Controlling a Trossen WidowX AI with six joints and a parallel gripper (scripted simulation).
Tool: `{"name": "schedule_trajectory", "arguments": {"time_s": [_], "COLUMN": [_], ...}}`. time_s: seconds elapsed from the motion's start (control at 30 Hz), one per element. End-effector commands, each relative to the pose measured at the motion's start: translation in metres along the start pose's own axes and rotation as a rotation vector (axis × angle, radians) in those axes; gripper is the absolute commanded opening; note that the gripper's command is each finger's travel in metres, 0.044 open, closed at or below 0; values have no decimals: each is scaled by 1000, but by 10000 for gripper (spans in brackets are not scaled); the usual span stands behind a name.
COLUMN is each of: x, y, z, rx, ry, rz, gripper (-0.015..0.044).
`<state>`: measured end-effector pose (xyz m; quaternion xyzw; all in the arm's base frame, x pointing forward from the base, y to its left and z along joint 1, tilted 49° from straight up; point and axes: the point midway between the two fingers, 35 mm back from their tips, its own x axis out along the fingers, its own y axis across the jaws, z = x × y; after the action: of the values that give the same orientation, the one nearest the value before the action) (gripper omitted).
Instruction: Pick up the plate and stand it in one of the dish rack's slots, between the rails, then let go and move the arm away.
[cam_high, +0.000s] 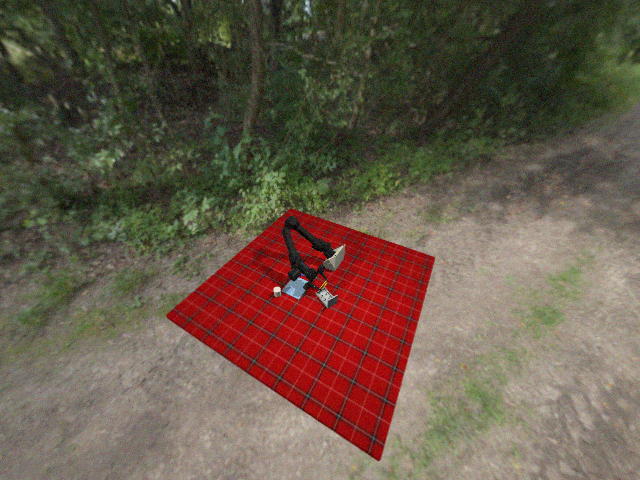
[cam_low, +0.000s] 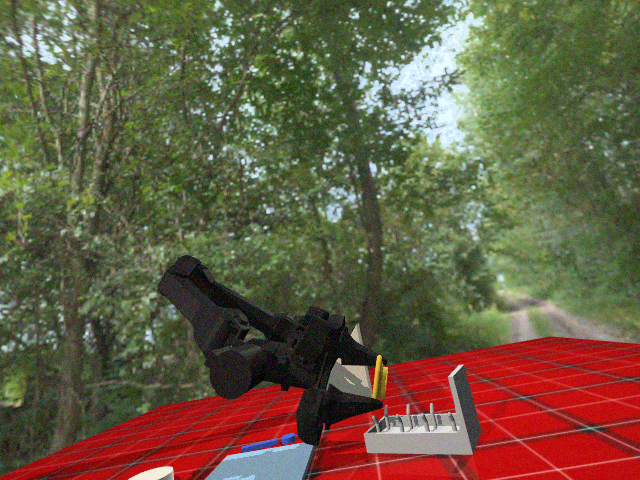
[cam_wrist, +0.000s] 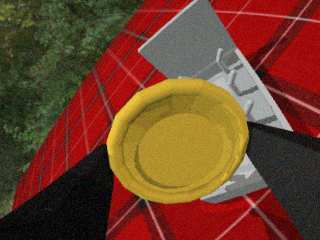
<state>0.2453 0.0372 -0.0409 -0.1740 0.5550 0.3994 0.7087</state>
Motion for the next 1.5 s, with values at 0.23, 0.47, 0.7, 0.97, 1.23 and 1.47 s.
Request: {"name": "schedule_trajectory", "arguments": {"time_s": [0.23,0.47,0.7,0.97,1.23,1.47], "x": [-7,-14,-21,-22,-13,-7], "y": [-6,-8,-10,-10,-10,-10], "z": [-5,-9,-12,-13,-9,-7], "rx": [-265,-436,-607,-623,-619,-616], "ry": [-180,-272,-346,-352,-347,-345], "rz": [-64,-139,-236,-246,-244,-243], "gripper": [0,0,0,0,0,0]}}
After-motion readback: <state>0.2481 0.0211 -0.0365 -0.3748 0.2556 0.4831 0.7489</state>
